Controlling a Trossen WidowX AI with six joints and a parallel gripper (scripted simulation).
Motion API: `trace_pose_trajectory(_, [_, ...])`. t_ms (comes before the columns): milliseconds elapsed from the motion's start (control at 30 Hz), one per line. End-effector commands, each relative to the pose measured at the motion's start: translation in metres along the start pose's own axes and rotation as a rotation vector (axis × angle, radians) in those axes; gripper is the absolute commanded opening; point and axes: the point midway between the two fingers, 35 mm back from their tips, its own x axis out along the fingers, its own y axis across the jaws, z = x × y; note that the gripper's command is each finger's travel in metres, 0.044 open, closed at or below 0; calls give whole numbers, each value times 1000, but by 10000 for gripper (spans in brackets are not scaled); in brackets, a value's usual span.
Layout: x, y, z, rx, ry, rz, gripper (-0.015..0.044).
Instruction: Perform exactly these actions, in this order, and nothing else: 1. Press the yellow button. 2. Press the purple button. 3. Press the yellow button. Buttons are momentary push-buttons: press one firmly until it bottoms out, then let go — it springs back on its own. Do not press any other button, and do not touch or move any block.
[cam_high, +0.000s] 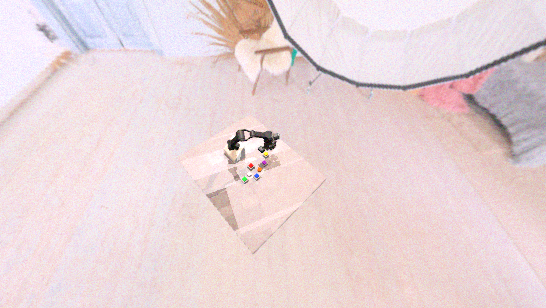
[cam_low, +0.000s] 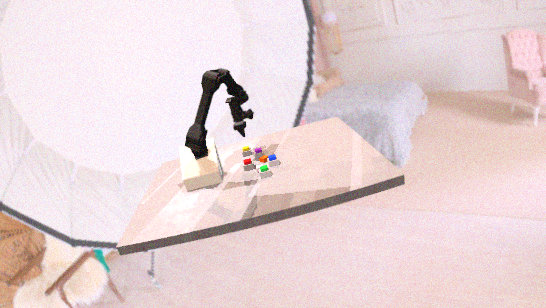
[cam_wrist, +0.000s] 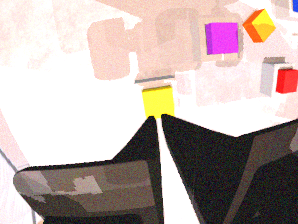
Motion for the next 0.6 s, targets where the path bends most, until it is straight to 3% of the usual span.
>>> trace_pose_trajectory(0, [27, -7, -7, -14, 19, -30, 20])
trace_pose_trajectory(567, [46, -7, -7, -14, 19, -31, 20])
